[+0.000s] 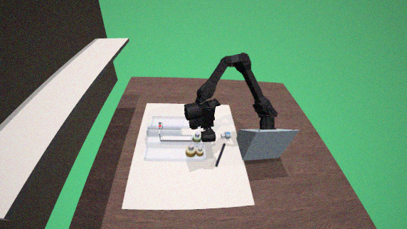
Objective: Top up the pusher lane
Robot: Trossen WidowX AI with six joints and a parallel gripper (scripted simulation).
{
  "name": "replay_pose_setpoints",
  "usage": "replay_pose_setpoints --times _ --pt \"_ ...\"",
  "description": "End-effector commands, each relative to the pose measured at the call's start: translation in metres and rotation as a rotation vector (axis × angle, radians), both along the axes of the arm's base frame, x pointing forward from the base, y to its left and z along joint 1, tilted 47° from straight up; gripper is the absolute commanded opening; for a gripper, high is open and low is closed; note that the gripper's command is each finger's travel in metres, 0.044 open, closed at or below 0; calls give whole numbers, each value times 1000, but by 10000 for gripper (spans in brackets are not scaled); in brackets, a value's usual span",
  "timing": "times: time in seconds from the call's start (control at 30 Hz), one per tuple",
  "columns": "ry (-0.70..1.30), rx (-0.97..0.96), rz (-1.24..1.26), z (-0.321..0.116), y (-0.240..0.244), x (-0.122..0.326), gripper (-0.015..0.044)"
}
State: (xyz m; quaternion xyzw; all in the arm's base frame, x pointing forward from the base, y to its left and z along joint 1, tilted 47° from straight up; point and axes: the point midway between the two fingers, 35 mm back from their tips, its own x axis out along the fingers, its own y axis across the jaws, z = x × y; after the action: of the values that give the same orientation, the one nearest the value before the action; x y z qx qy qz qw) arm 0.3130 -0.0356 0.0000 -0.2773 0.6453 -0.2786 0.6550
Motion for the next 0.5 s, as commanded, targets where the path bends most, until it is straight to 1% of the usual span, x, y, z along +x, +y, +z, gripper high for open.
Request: replay_pose_setpoints --times 0.0,0.47 --pt "-29 0 3 4 1 11 0" --pt "-29 0 3 5 1 15 0"
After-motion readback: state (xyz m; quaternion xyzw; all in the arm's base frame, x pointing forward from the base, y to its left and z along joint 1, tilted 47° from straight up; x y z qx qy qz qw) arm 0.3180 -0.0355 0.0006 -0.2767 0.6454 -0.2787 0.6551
